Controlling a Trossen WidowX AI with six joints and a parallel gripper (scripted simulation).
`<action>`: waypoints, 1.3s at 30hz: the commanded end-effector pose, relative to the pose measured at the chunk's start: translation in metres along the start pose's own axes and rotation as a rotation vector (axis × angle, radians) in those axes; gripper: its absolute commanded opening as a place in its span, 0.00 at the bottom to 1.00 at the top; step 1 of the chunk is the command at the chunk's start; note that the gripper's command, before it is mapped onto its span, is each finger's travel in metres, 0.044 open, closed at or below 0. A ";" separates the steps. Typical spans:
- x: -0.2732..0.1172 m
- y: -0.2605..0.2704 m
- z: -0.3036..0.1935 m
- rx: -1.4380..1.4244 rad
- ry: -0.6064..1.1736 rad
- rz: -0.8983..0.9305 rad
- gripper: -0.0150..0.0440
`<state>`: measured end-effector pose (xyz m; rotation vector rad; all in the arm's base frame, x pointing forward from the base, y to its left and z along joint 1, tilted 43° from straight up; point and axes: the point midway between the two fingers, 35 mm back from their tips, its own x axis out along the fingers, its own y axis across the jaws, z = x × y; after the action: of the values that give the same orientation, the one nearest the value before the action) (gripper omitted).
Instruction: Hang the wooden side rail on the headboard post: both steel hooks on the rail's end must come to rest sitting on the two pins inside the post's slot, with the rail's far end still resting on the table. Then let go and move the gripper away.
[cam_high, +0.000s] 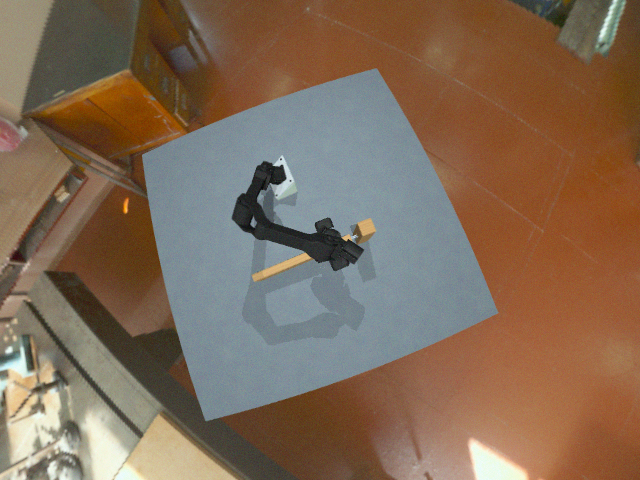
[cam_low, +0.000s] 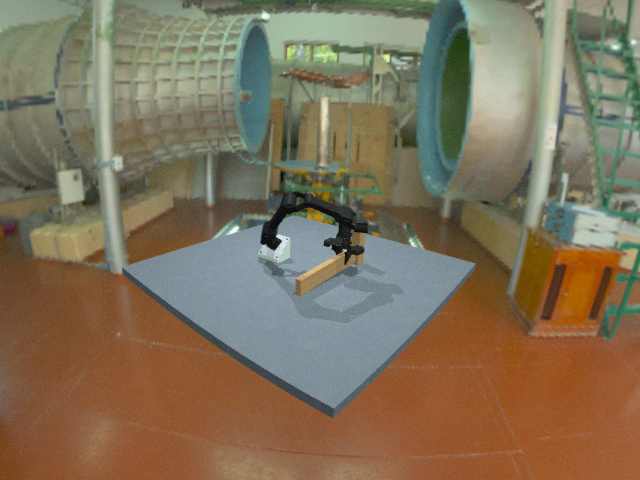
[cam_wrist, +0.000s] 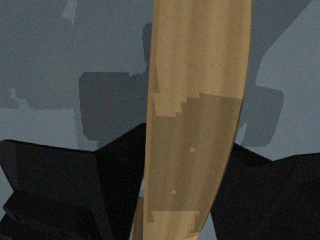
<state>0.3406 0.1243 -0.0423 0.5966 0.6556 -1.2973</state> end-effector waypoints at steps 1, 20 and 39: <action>-0.004 0.001 -0.003 0.000 0.005 0.009 0.25; -0.004 0.000 -0.006 0.000 0.006 0.009 0.25; -0.005 0.000 -0.008 0.000 0.006 0.009 0.25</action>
<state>0.3403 0.1277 -0.0445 0.5984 0.6567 -1.2965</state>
